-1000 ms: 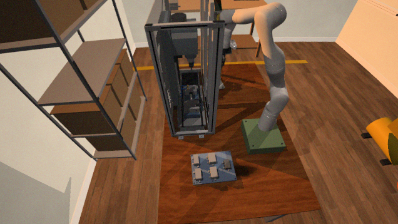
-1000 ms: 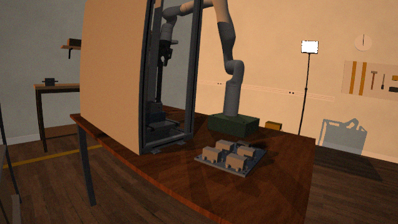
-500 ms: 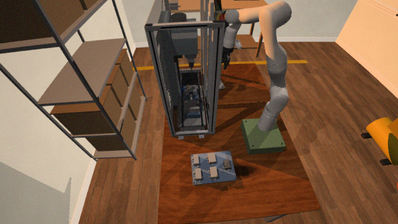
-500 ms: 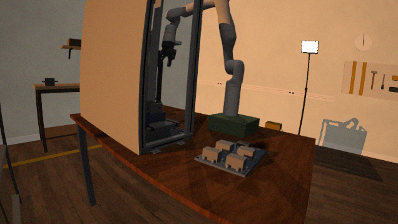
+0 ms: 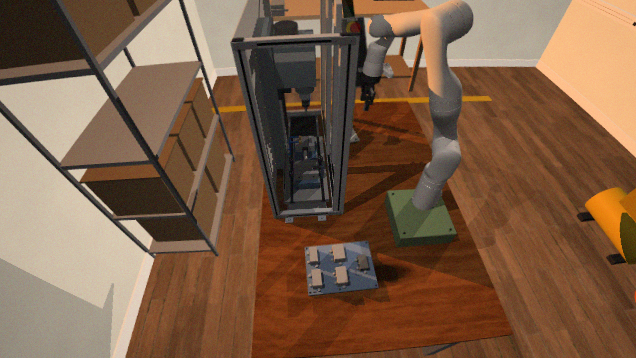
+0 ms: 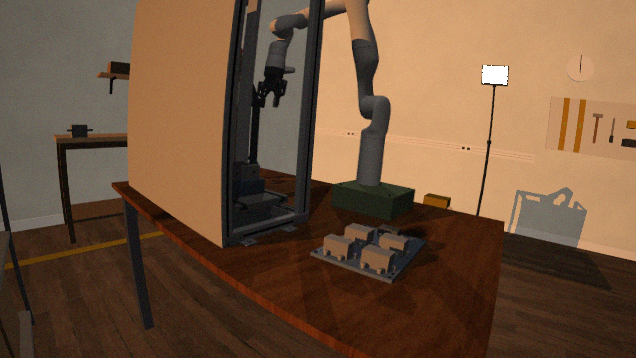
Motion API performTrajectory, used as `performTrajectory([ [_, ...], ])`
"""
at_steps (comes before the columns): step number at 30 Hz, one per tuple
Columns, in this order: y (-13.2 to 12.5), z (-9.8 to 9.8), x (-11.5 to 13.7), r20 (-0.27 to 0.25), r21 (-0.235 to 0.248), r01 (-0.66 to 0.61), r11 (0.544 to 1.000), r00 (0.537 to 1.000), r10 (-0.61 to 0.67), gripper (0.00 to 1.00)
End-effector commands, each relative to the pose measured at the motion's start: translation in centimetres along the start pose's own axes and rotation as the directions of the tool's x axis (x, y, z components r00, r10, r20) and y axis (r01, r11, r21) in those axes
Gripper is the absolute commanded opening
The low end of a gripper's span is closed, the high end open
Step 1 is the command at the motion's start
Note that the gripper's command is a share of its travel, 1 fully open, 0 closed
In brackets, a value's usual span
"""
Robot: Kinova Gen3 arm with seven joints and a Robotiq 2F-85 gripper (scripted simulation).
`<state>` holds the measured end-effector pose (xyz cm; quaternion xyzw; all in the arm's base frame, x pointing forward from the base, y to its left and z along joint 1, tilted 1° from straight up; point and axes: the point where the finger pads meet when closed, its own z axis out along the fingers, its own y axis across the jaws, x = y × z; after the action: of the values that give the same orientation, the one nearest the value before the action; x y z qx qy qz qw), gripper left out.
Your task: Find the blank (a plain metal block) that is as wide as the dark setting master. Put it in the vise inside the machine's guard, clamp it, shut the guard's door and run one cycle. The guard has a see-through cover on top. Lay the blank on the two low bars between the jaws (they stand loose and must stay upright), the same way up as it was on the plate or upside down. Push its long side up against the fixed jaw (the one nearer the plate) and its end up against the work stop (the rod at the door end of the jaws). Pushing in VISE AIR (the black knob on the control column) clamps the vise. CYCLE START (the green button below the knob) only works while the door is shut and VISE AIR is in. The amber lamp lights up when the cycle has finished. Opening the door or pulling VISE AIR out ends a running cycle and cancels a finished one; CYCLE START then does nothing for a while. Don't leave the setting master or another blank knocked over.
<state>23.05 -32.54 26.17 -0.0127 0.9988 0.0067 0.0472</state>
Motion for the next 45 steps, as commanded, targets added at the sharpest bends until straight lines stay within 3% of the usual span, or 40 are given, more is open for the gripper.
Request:
performTrajectory([
  [1,0.0,-0.1,0.2,0.001,0.001,0.001,1.0,1.0,-0.001,0.8],
  [9,0.0,-0.1,0.2,0.001,0.001,0.001,1.0,1.0,-0.001,0.8],
  [14,0.0,-0.3,1.9,0.001,0.001,0.001,1.0,1.0,-0.001,0.8],
  [26,0.0,-0.3,1.9,0.001,0.001,0.001,1.0,1.0,-0.001,0.8],
  [31,0.0,-6.2,1.3,-0.103,0.001,0.001,1.0,0.995,-0.001,0.8],
  [43,0.0,-6.2,1.3,-0.103,0.001,0.001,1.0,0.995,-0.001,0.8],
  [45,0.0,-8.6,1.0,-0.103,0.001,0.001,1.0,0.995,-0.001,0.8],
])
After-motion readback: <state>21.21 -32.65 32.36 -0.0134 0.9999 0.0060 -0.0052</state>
